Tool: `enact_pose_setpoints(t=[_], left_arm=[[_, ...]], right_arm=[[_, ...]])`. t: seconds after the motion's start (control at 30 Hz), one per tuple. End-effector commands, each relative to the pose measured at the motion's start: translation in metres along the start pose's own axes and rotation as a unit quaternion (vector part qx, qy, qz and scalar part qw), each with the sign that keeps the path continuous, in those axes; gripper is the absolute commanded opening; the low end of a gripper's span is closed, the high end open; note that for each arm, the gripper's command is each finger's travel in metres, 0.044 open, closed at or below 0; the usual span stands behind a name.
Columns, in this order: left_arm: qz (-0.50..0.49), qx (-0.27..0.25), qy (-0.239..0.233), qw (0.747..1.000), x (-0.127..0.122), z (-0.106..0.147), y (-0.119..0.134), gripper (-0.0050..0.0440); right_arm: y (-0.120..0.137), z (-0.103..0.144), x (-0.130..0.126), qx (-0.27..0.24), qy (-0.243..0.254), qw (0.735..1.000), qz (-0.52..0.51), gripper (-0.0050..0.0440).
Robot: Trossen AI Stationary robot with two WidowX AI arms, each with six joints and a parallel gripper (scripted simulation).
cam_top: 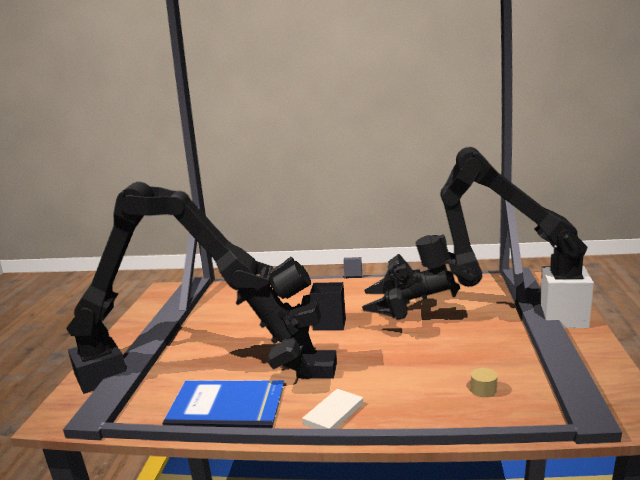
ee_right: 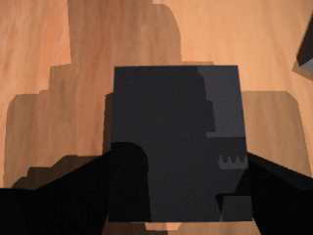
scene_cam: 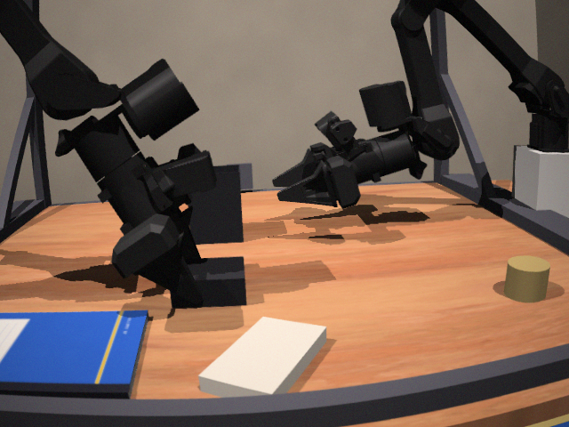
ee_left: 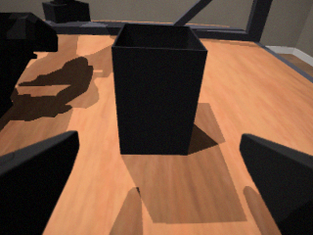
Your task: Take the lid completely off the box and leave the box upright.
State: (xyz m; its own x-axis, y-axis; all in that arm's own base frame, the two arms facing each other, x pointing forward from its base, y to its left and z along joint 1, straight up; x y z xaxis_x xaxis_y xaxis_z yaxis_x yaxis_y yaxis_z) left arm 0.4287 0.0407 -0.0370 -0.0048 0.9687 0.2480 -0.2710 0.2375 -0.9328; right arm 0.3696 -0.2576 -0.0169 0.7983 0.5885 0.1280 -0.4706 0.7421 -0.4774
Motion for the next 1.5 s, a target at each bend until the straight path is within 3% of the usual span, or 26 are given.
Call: enact_pose_setpoints(t=[0.0,0.1,0.13,0.43,0.5,0.7,0.77,1.0,1.27,1.47], left_arm=[[-0.001,-0.012,-0.003,1.0,0.003,-0.001,-0.01,0.044],[-0.001,-0.012,-0.003,1.0,0.003,-0.001,-0.01,0.044],[-0.001,-0.012,-0.003,1.0,0.003,-0.001,-0.01,0.044],[-0.001,-0.012,-0.003,1.0,0.003,-0.001,-0.01,0.044],[-0.001,-0.012,-0.003,1.0,0.003,-0.001,-0.01,0.044],[-0.001,-0.012,-0.003,1.0,0.003,-0.001,-0.01,0.044],[-0.001,-0.012,-0.003,1.0,0.003,-0.001,-0.01,0.044],[-0.001,-0.012,-0.003,1.0,0.003,-0.001,-0.01,0.044],[-0.002,-0.018,-0.003,1.0,0.004,0.004,-0.018,0.044],[-0.002,-0.034,-0.001,0.999,0.008,0.027,-0.051,0.044]], right_arm=[[-0.004,0.001,0.001,-0.006,-0.003,1.0,0.0,-0.005],[-0.004,0.001,0.001,-0.006,-0.003,1.0,0.0,-0.005],[-0.004,0.001,0.001,-0.007,-0.003,1.0,0.0,0.0024],[-0.012,0.007,0.004,-0.018,-0.006,1.0,-0.001,0.024],[-0.012,0.007,0.004,-0.018,-0.006,1.0,-0.001,0.024],[-0.012,0.007,0.004,-0.018,-0.006,1.0,-0.001,0.0384],[-0.012,0.007,0.004,-0.018,-0.006,1.0,-0.001,0.0391],[-0.008,0.078,0.003,-0.018,-0.005,1.0,-0.002,0.0391],[-0.007,0.083,0.005,-0.022,-0.013,1.0,0.003,0.0391],[0.0,0.115,0.018,-0.059,-0.054,0.997,0.02,0.0391]])
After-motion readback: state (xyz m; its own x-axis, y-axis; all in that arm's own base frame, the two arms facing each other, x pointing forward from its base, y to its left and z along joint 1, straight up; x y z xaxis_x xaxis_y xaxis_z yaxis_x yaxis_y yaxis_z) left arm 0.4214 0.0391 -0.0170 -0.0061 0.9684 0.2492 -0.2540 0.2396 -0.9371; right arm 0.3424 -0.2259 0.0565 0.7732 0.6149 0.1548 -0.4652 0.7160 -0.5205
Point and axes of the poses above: on each arm, the point midway between the two fingers, 35 mm back from their tips, its own z axis back along the fingers, its own x axis across the jaws, y = z × x, the point moved 1 cm from there along z, back along the fingers, and after that the axes turned 15 degrees about -z, right-handed, at the moved point
